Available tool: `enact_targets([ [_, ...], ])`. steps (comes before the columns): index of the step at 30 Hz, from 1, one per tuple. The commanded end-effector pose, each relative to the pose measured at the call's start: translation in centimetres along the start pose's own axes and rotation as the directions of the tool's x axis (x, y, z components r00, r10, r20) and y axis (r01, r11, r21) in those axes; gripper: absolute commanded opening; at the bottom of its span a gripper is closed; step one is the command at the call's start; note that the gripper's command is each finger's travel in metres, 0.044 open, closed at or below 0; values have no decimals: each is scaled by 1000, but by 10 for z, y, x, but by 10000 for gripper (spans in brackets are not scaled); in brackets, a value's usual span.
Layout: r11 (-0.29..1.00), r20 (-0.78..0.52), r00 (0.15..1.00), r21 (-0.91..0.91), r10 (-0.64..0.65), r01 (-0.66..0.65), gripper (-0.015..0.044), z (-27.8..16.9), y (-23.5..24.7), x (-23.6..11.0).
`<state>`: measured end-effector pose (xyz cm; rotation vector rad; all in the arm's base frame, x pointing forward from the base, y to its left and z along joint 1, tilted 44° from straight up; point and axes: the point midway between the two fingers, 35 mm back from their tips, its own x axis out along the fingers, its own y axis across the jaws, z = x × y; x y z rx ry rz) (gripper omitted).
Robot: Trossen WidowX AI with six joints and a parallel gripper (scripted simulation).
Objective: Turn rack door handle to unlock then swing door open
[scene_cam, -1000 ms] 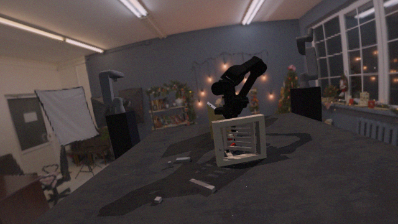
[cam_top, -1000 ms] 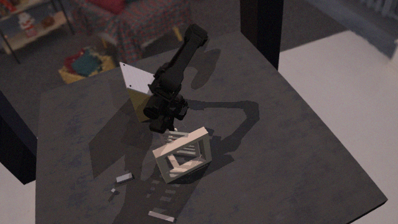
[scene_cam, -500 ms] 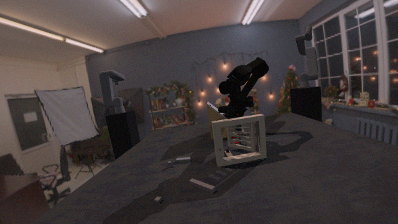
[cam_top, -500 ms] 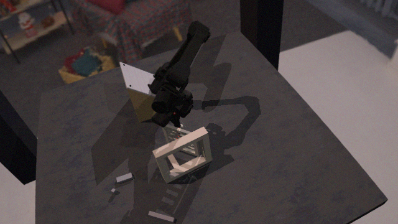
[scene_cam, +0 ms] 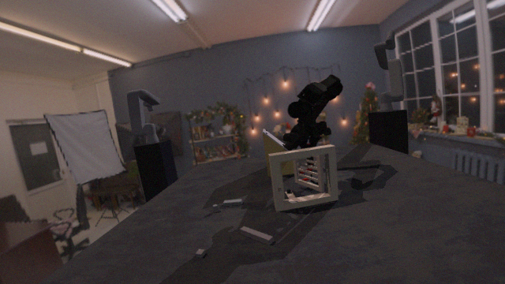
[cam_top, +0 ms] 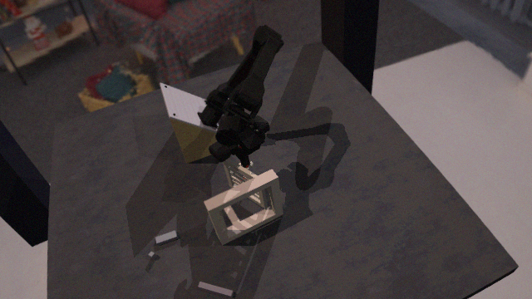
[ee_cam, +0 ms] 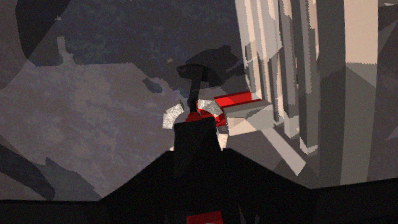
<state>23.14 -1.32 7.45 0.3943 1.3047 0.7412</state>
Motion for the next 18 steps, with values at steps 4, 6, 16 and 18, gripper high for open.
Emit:
enact_targets([
  [4, 993, 6, 1000, 116, 1, -2, 13, 4, 14, -1],
  [6, 990, 6, 1000, 144, 1, -2, 13, 5, 17, -1],
  [16, 959, 7, 1000, 285, 2, -3, 13, 13, 35, -1],
  [18, 950, 7, 1000, 312, 2, -4, 13, 14, 38, -1],
])
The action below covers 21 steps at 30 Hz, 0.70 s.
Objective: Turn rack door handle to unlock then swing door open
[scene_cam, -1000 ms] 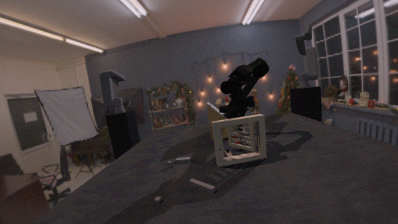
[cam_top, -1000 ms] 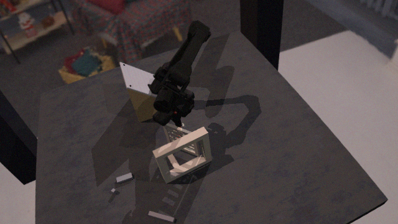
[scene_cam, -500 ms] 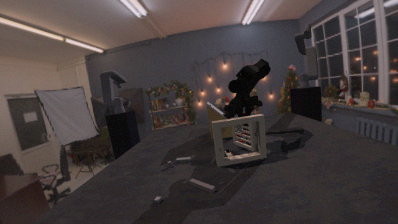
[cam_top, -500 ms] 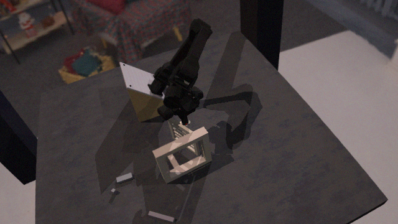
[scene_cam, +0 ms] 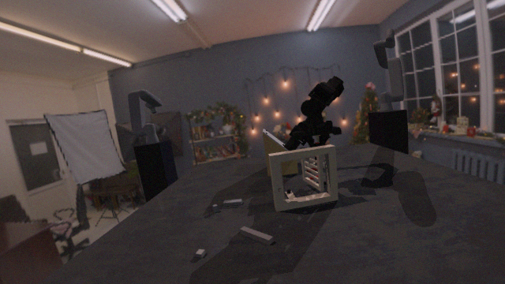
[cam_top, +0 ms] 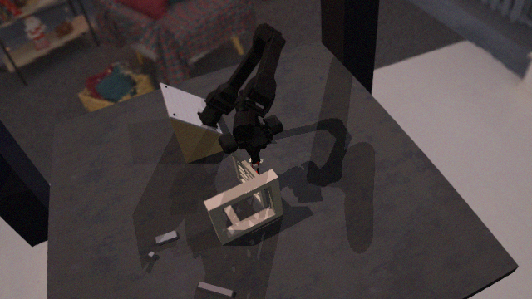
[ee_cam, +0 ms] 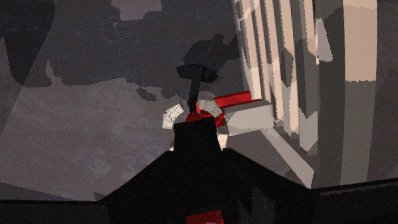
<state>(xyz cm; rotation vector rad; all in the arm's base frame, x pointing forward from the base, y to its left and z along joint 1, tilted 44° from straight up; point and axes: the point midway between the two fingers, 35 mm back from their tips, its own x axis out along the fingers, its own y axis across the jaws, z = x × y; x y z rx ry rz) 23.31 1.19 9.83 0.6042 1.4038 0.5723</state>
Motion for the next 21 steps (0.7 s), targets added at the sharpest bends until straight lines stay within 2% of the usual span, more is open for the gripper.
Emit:
enact_targets([
  [1, 997, 4, 1000, 71, 2, -3, 13, 2, 8, -1],
  [6, 991, 4, 1000, 132, 3, -4, 13, 4, 16, -1],
  [20, 991, 4, 1000, 134, 3, -4, 13, 4, 17, -1],
  [21, 991, 4, 1000, 134, 3, -4, 39, 4, 17, -1],
])
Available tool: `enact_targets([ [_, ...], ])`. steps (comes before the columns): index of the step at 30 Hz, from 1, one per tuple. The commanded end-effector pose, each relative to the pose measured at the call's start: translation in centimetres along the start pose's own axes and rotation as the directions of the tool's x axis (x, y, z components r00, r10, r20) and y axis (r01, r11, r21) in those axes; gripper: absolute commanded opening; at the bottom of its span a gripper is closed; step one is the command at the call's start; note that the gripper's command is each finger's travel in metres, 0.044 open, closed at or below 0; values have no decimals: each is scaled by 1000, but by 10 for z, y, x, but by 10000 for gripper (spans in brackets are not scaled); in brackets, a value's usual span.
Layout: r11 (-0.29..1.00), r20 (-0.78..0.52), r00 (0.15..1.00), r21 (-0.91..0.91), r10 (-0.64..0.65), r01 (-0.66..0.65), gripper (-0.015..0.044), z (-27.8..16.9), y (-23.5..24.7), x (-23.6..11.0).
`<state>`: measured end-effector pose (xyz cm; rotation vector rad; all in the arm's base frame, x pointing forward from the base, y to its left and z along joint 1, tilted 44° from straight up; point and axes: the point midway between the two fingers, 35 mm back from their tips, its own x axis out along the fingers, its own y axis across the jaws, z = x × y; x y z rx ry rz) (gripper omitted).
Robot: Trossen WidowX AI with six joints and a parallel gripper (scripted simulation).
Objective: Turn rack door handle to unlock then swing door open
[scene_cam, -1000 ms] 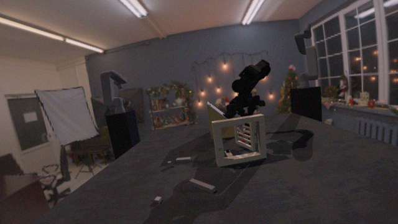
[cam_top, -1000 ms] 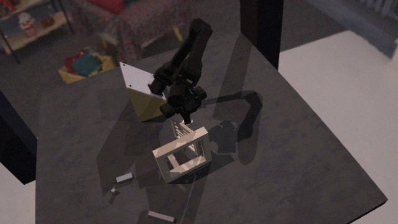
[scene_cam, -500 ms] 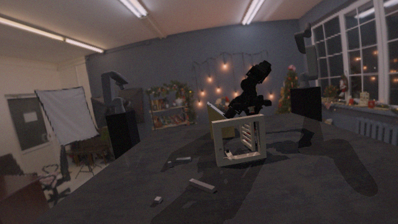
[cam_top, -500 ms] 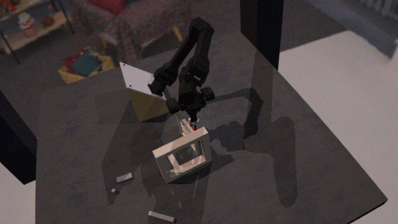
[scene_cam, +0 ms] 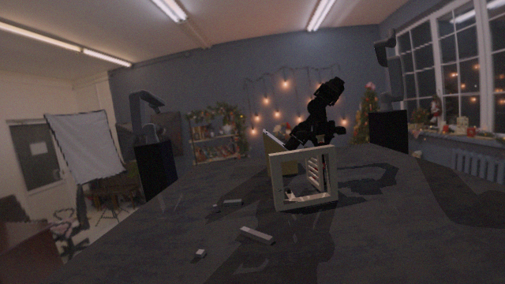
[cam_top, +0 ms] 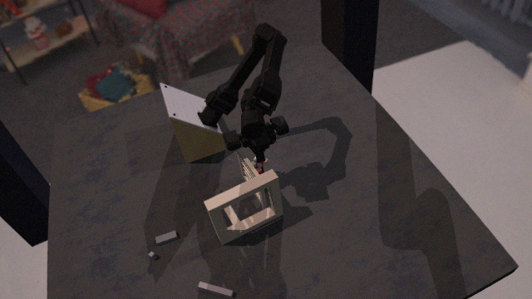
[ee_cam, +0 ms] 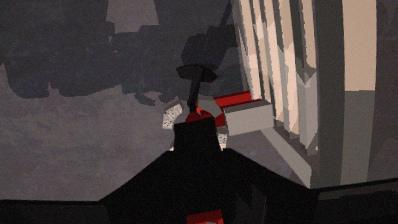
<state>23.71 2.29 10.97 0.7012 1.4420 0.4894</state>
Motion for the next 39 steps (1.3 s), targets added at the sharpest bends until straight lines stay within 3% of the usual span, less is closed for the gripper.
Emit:
enact_targets([
  [1, 1000, 1, 1000, 15, 3, -3, 65, 0, 1, -1],
  [10, 1000, 1, 1000, 15, 3, -3, 285, 0, 1, -1],
  [39, 1000, 1, 1000, 13, -3, 3, 285, 2, -1, -39],
])
